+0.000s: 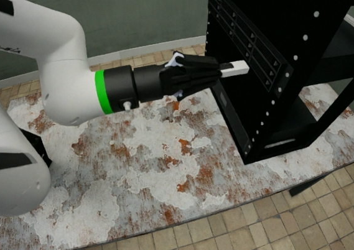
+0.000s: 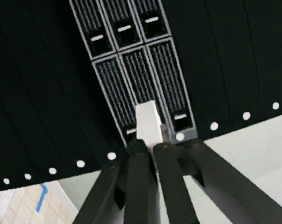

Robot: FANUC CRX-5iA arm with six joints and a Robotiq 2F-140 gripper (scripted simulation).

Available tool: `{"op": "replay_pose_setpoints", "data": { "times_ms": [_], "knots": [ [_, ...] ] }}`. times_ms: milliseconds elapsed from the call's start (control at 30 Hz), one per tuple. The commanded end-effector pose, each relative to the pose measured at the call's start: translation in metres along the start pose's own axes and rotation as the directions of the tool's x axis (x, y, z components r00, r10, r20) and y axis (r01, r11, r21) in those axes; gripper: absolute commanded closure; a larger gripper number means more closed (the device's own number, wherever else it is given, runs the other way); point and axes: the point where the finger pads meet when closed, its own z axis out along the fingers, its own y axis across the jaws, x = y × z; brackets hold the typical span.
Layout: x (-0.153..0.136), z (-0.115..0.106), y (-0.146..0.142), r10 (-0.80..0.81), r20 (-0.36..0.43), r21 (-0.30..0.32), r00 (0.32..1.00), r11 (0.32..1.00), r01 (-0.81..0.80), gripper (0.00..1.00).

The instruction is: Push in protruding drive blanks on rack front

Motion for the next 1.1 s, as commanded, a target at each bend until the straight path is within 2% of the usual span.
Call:
{"op": "replay_pose_setpoints", "data": {
  "times_ms": [0, 167, 400, 633, 733, 933, 1067],
  "knots": [
    [0.001, -0.019, 0.002, 0.0, 0.001, -0.001, 1.0, 1.0, 0.0, 0.9],
    [0.001, -0.034, 0.002, 0.0, 0.001, -0.001, 1.0, 1.0, 0.0, 0.9],
    [0.001, -0.036, 0.002, 0.0, 0.001, -0.001, 1.0, 1.0, 0.0, 0.9],
    [0.0, -0.037, 0.028, 0.0, 0.001, -0.001, 1.0, 1.0, 0.0, 0.9],
    [0.001, -0.036, 0.03, 0.0, 0.001, -0.001, 1.0, 1.0, 0.0, 0.9],
    [0.001, -0.024, 0.03, 0.0, 0.001, -0.001, 1.0, 1.0, 0.0, 0.9],
    [0.0, -0.002, 0.03, 0.0, 0.001, -0.001, 1.0, 1.0, 0.0, 0.9]
  ]
}}
